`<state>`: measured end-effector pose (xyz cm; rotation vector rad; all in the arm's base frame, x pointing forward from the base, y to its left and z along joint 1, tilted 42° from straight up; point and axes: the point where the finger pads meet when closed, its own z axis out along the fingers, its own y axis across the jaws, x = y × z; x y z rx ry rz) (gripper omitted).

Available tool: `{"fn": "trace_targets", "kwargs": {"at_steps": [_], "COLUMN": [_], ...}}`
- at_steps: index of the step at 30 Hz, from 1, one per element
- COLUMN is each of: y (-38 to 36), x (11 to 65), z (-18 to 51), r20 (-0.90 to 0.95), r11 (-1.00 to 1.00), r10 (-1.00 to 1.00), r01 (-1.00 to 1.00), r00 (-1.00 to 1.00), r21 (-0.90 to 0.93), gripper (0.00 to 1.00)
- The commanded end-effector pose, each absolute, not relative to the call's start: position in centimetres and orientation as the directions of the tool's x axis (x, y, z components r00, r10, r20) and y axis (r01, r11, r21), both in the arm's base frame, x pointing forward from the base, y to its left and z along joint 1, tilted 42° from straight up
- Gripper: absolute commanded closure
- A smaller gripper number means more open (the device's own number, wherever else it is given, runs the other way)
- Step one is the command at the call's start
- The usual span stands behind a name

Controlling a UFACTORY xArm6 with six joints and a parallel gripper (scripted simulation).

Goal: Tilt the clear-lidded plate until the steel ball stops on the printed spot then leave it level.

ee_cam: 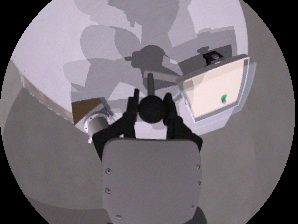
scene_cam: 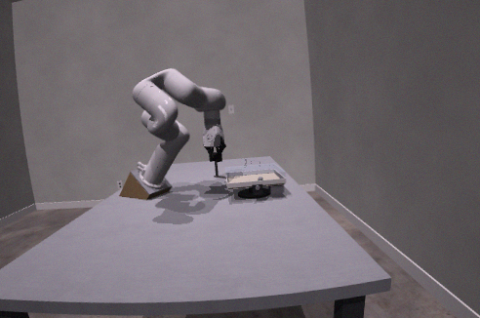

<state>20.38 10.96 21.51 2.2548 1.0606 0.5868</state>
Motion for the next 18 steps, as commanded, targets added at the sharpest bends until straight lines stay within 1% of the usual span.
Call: {"fn": "trace_targets", "kwargs": {"at_steps": [1, 18], "y": [11.07, 11.1], "x": [20.3, 20.36], "z": [21.64, 21.56], "r20": [0.147, 0.147], "r11": [-0.523, -0.523], "r10": [0.797, 0.797], "r01": [0.545, 0.545], "r00": [0.586, 0.586], "r21": [0.655, 0.655], "gripper": [1.0, 1.0]}}
